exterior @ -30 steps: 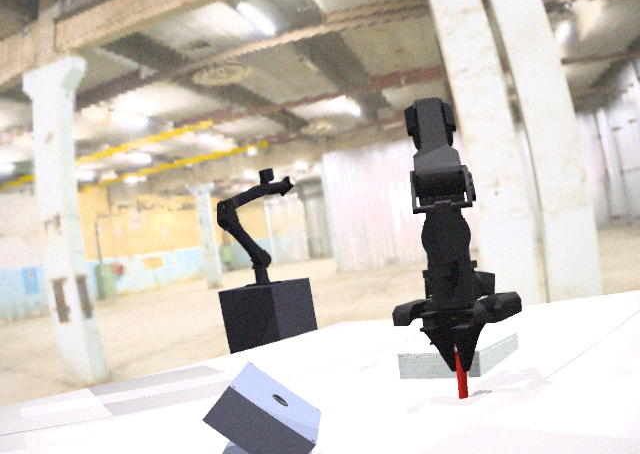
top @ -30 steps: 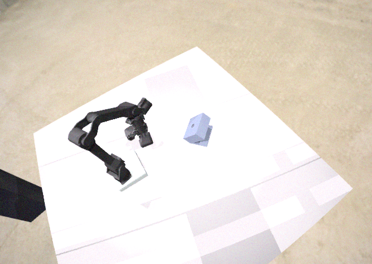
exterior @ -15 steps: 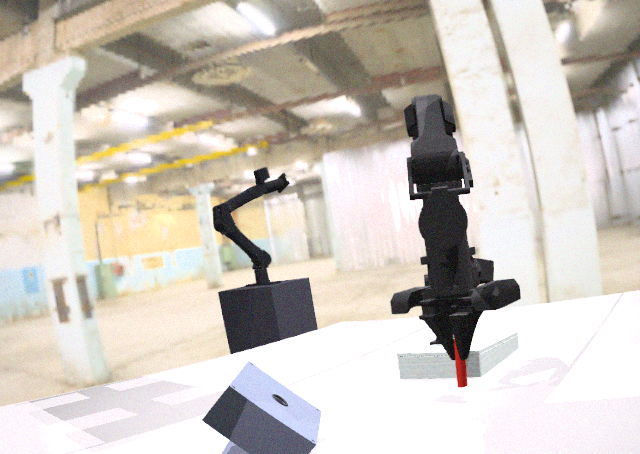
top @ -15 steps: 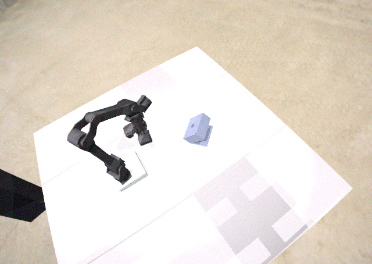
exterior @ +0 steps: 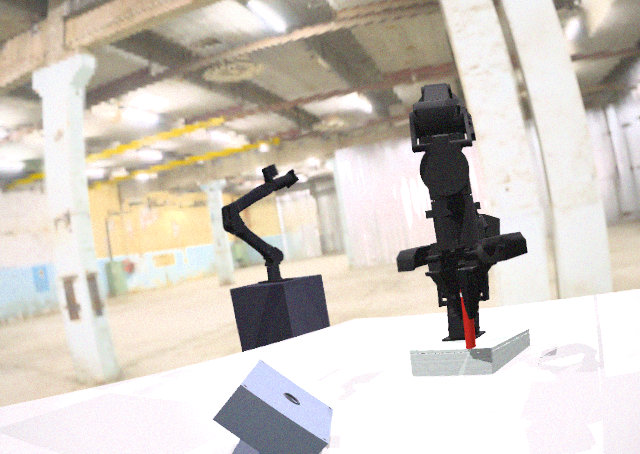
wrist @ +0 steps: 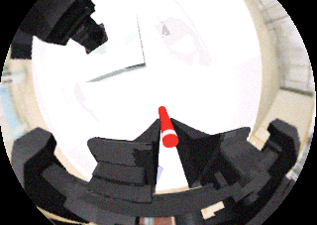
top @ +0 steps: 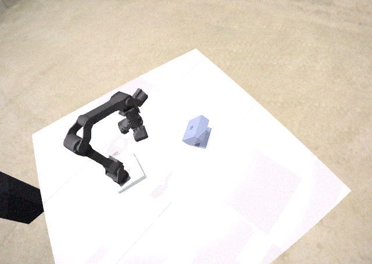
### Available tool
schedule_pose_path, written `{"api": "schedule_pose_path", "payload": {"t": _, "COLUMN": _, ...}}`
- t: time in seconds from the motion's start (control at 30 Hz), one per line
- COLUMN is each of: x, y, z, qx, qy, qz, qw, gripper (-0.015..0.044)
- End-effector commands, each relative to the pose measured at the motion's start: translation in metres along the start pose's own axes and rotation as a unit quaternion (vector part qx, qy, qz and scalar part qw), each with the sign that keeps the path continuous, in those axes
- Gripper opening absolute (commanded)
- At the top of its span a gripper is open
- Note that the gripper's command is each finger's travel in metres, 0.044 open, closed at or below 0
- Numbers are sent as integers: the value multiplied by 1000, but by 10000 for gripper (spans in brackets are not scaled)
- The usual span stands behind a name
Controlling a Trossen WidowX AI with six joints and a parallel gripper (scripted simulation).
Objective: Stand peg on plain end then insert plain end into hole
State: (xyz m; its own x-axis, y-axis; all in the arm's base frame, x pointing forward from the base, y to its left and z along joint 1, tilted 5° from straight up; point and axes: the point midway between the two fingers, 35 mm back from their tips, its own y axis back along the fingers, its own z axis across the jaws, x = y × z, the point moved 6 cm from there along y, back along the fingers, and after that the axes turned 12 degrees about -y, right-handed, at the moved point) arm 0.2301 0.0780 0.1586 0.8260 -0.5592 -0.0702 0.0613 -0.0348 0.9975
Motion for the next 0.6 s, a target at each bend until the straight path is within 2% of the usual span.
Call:
{"api": "schedule_pose_path", "payload": {"t": 0.0, "x": 0, "y": 8, "z": 1, "qx": 4, "qy": 2, "qz": 2, "qw": 1000, "gripper": 0}}
{"api": "schedule_pose_path", "payload": {"t": 0.57, "x": 22, "y": 10, "z": -11, "qx": -33, "qy": 16, "qz": 70, "qw": 997, "gripper": 0}}
